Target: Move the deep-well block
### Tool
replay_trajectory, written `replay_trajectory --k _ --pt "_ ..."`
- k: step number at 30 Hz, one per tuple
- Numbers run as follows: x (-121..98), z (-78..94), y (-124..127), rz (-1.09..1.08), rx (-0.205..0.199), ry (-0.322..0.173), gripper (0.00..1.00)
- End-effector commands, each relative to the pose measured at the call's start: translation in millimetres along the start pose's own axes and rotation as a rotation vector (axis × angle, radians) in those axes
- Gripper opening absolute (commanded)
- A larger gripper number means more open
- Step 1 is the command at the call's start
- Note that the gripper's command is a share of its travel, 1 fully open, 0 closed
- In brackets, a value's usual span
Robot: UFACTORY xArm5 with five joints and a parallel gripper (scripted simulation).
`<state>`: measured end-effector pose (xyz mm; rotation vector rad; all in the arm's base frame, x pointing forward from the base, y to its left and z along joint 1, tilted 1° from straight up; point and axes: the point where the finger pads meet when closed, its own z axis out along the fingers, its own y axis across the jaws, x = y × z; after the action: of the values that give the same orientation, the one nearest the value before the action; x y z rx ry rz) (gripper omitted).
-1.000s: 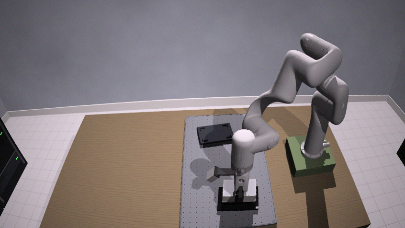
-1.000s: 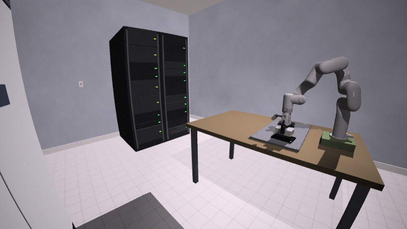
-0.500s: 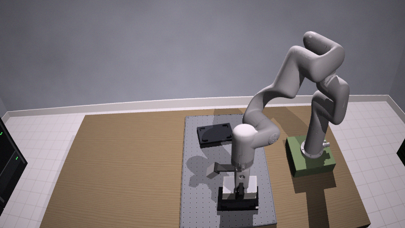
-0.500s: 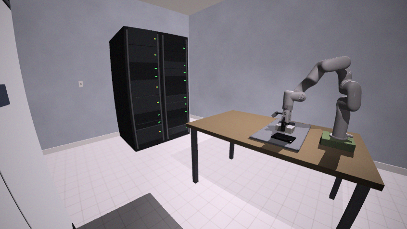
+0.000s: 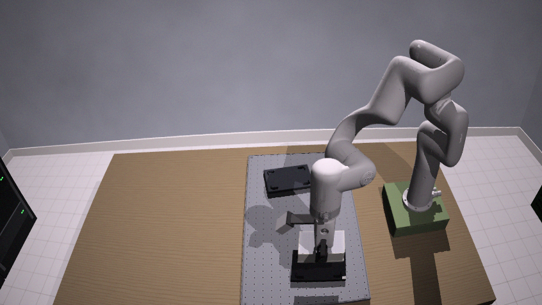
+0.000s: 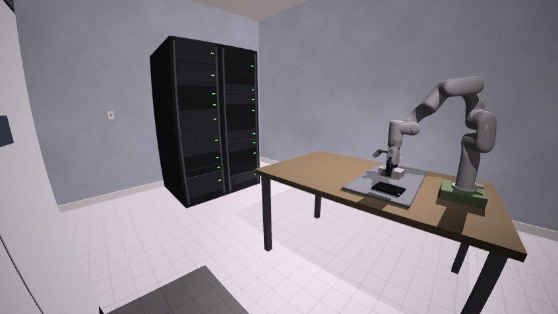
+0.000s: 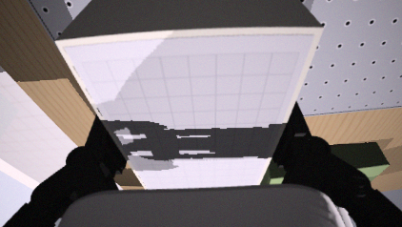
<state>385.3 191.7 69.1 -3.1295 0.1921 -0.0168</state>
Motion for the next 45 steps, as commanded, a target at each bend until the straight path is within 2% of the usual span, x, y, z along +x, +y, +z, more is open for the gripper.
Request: replay_trajectory --k 1,8,19,28,45 --pt "1.0 -9.2 -0.8 0.000 0.002 0.003 0.00" --pt "0.9 -16.6 -0.9 0.000 0.002 0.003 0.00" --pt "0.9 -16.6 -0.9 0.000 0.002 0.003 0.00" --pt "7.3 -16.9 21.6 -0.228 0.001 0.004 0.00" --pt "21.1 -17.7 69.8 -0.228 0.000 0.007 0.00"
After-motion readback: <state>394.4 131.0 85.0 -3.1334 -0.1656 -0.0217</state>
